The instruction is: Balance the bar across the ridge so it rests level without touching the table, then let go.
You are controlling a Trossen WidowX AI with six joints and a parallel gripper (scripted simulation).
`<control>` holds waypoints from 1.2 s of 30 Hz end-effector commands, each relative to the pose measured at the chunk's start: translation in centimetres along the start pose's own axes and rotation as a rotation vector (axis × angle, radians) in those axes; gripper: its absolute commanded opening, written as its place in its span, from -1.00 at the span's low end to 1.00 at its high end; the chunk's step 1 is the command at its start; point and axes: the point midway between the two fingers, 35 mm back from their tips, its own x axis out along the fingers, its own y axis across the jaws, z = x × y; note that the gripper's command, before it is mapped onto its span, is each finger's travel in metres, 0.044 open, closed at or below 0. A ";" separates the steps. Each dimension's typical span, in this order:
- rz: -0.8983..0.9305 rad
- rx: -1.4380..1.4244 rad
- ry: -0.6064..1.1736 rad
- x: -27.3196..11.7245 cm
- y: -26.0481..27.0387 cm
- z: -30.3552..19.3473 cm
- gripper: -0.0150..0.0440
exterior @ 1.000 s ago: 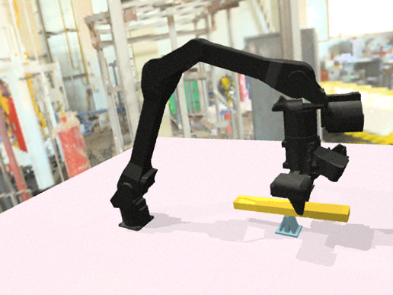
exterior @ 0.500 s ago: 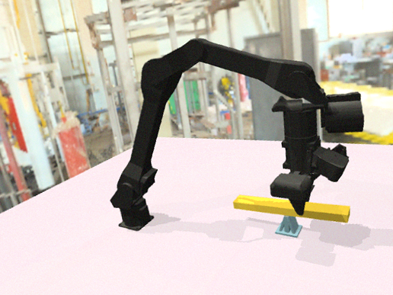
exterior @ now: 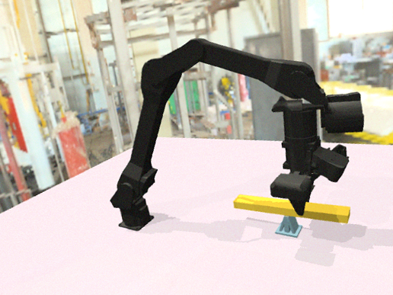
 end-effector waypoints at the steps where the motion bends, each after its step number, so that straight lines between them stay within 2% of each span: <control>1: -0.002 0.003 0.001 0.2 0.0 0.0 -0.49; 36: 0.000 0.000 -0.002 0.1 0.0 0.0 -0.49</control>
